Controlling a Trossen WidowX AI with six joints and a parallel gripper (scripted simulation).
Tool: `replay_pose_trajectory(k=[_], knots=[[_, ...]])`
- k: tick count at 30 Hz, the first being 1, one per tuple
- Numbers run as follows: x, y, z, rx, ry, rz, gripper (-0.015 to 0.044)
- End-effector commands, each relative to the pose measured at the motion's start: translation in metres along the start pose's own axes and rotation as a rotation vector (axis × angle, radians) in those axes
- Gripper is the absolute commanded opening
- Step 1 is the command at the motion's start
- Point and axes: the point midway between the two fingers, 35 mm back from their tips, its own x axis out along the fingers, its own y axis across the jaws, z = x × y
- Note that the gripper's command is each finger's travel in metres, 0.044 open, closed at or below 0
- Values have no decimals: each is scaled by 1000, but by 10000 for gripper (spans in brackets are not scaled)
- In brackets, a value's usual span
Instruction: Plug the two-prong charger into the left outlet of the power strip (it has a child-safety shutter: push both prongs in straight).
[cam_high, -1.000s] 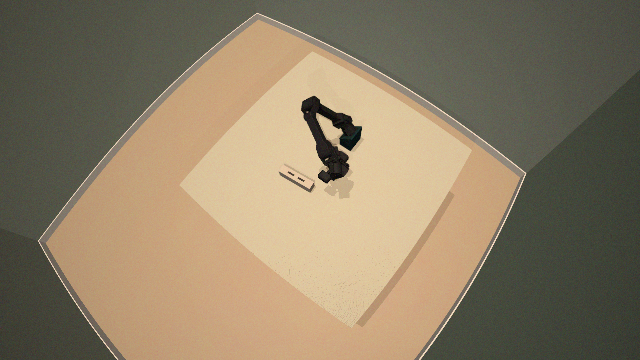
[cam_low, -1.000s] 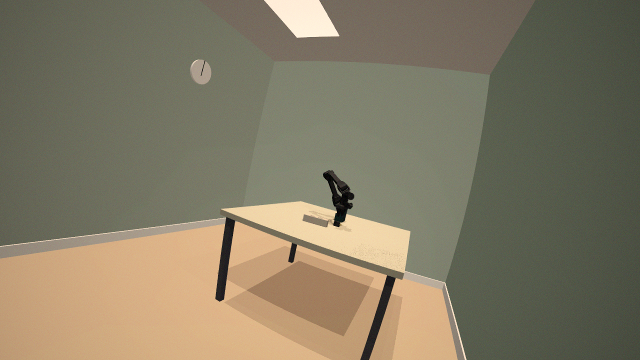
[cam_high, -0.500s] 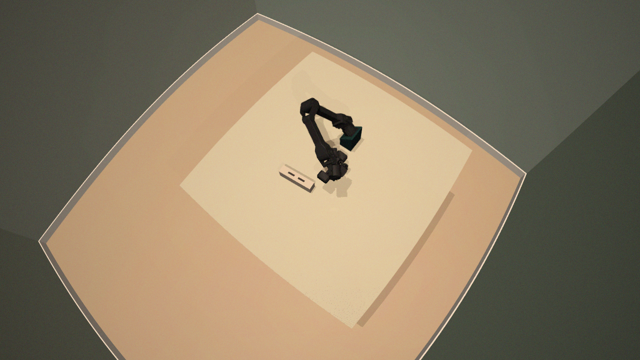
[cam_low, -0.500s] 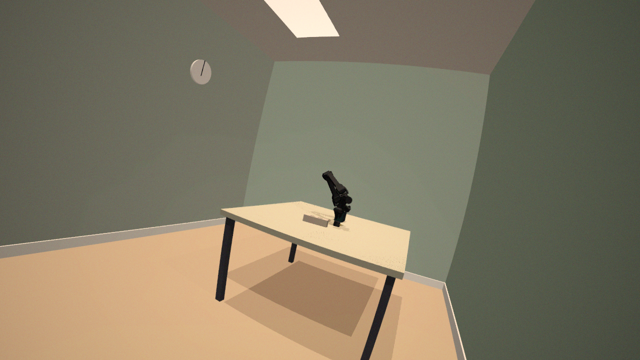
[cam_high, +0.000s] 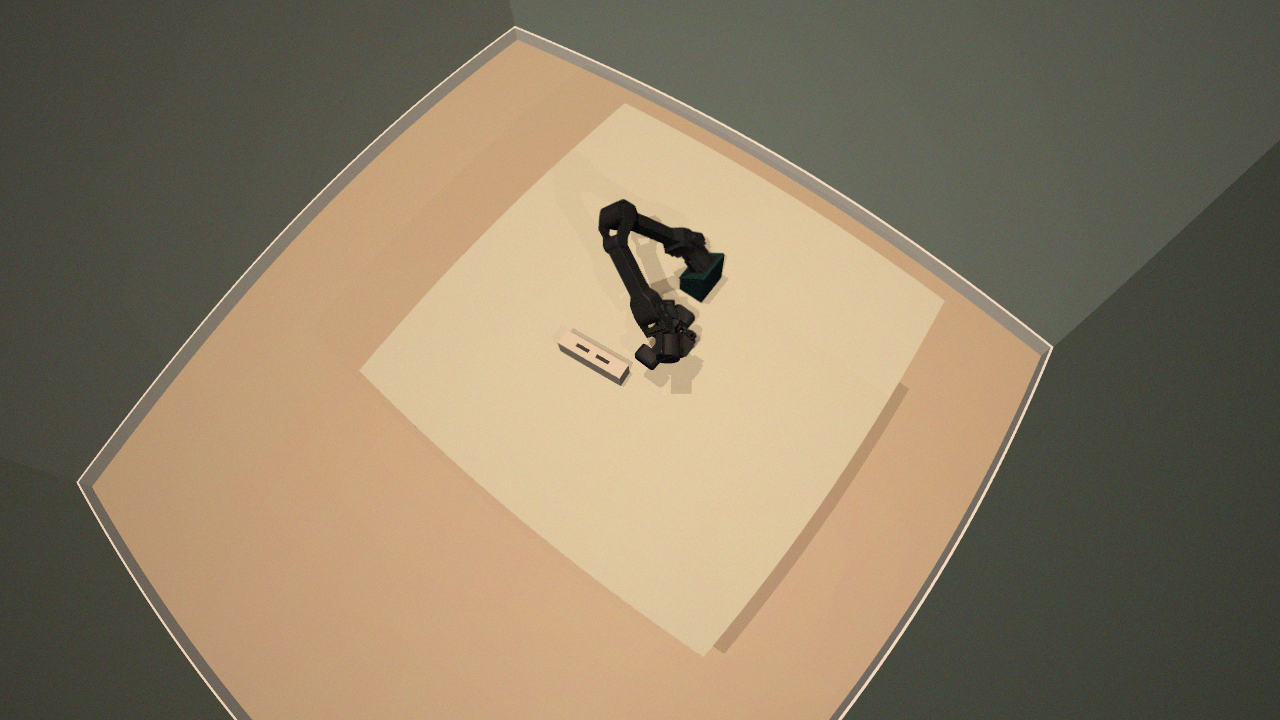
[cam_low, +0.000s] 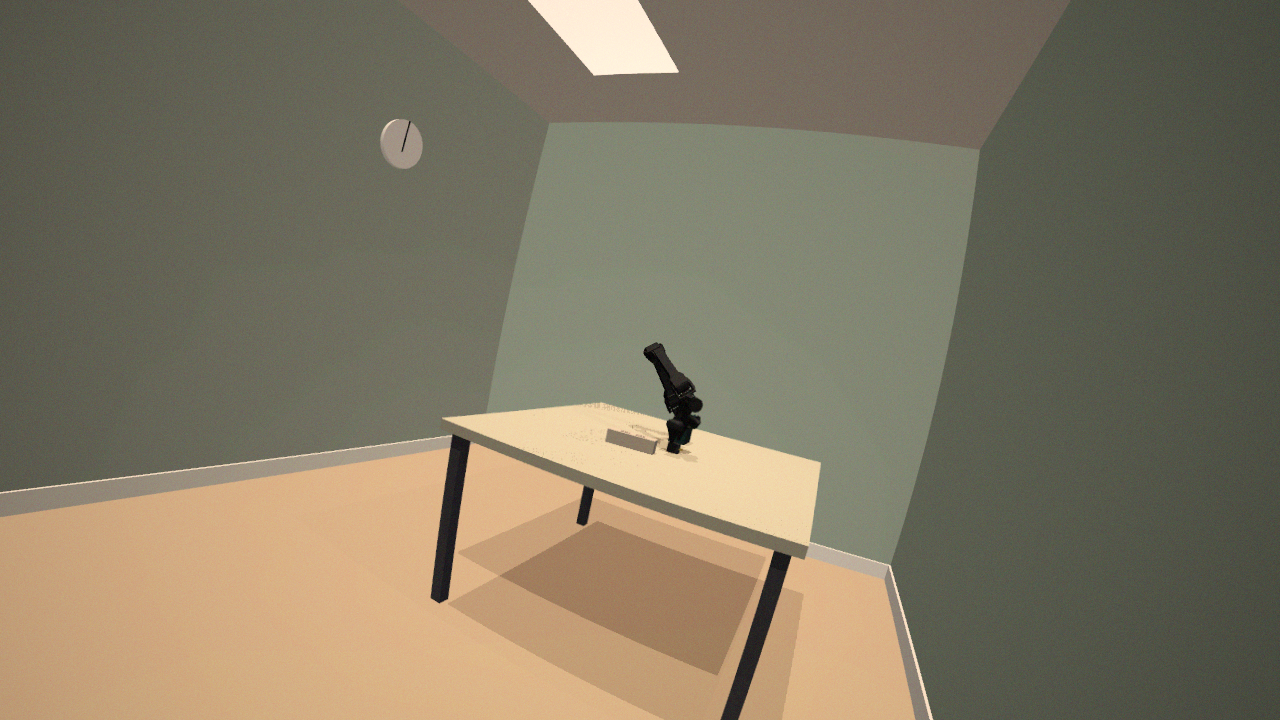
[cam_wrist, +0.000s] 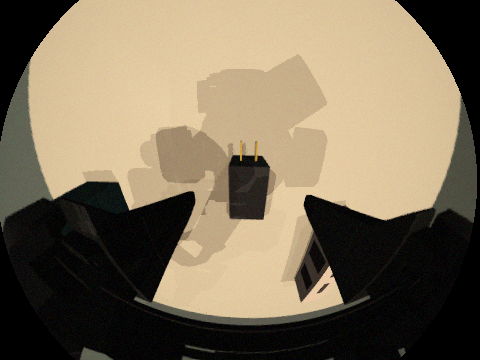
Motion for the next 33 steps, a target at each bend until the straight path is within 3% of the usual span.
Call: replay_pose_trajectory(k=[1,21,33], knots=[[8,1,0,-6,6,-1,440],[36,2,1,-6,9,0,440],[32,1,1,0,3,1,125]])
